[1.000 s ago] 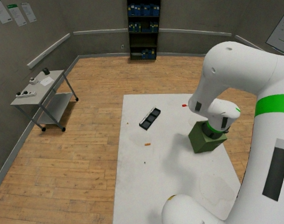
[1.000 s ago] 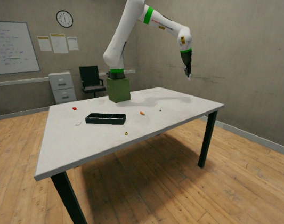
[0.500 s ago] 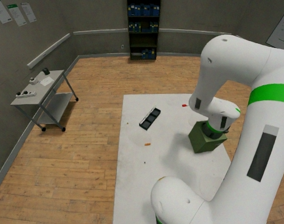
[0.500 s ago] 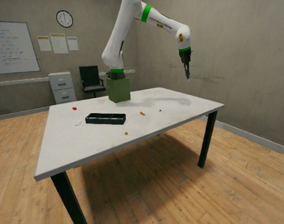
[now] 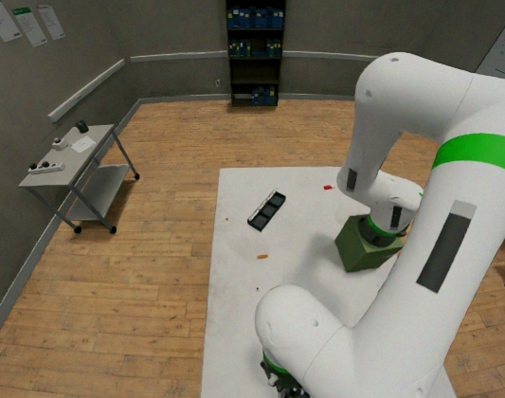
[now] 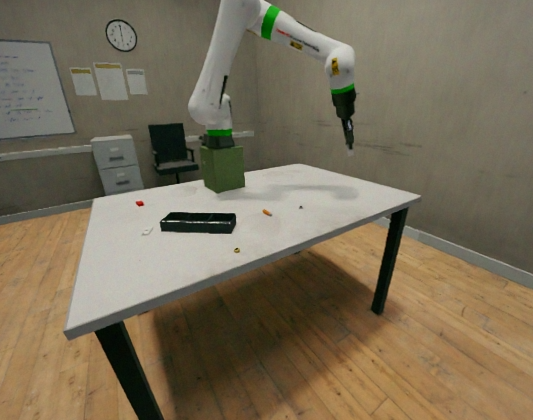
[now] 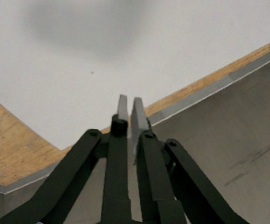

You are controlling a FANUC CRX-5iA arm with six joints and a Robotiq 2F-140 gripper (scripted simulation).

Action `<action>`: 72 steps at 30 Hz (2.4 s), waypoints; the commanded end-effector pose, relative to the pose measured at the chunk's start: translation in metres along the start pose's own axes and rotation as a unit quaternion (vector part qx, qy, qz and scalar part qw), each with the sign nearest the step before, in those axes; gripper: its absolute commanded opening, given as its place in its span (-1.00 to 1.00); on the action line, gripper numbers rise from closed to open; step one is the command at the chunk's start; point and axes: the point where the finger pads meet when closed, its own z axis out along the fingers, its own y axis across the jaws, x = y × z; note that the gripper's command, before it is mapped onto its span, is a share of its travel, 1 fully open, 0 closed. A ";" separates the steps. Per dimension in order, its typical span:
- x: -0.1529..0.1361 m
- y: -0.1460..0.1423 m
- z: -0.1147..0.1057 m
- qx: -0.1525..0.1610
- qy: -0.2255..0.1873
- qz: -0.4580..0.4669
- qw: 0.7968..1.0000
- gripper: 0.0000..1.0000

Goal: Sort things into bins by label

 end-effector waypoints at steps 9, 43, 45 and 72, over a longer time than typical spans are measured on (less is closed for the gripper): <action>0.029 -0.052 -0.025 0.023 0.013 -0.142 0.990 -0.70; 0.130 -0.169 -0.095 0.050 0.086 -0.493 0.864 -0.70; 0.136 -0.174 -0.098 0.050 0.092 -0.514 0.852 -0.70; 0.240 -0.243 -0.156 0.011 0.161 -0.743 0.650 -0.70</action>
